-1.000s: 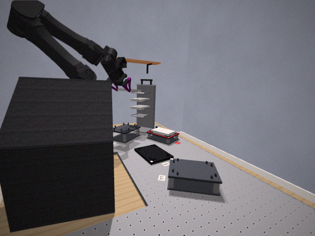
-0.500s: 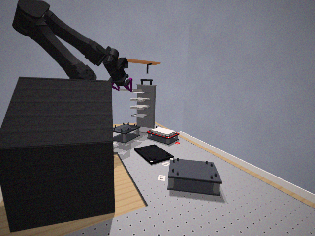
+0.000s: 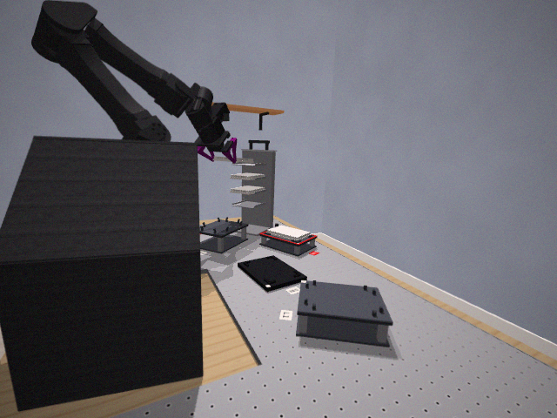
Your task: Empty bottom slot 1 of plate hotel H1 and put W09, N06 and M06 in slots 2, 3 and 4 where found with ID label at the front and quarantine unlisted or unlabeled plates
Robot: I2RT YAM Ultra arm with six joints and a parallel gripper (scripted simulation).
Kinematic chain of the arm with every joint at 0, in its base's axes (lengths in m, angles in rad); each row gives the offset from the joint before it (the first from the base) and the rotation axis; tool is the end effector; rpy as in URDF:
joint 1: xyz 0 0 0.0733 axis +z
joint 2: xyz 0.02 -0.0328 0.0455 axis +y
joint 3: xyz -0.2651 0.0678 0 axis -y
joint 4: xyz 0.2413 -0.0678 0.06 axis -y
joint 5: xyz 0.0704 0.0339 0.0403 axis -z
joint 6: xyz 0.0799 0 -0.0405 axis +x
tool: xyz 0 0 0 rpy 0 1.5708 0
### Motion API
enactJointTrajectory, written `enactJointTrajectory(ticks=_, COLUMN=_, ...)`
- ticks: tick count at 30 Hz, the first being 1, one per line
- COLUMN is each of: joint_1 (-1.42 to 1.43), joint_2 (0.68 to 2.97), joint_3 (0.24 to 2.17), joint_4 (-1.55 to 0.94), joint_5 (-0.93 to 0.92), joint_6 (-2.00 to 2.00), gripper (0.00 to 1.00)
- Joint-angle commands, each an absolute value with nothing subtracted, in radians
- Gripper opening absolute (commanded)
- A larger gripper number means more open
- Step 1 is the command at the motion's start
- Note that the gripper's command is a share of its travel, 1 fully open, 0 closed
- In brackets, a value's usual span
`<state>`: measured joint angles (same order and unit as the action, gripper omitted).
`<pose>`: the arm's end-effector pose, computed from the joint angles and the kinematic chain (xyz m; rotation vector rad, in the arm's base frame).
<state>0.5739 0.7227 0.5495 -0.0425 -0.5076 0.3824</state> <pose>0.1514 0.1455 0.2815 -0.5660 1.8200 1.1204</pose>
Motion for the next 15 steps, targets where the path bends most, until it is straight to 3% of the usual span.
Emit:
enactJointTrajectory(ticks=1, joint_1=0.581, joint_2=0.738, joint_3=0.59, joint_4=-0.008, joint_5=-0.49, joint_6=0.389, gripper=0.85)
enactJointTrajectory(ticks=15, joint_1=0.585, joint_2=0.769, joint_3=0.612, joint_4=0.006, joint_5=-0.483, joint_6=0.39, gripper=0.85)
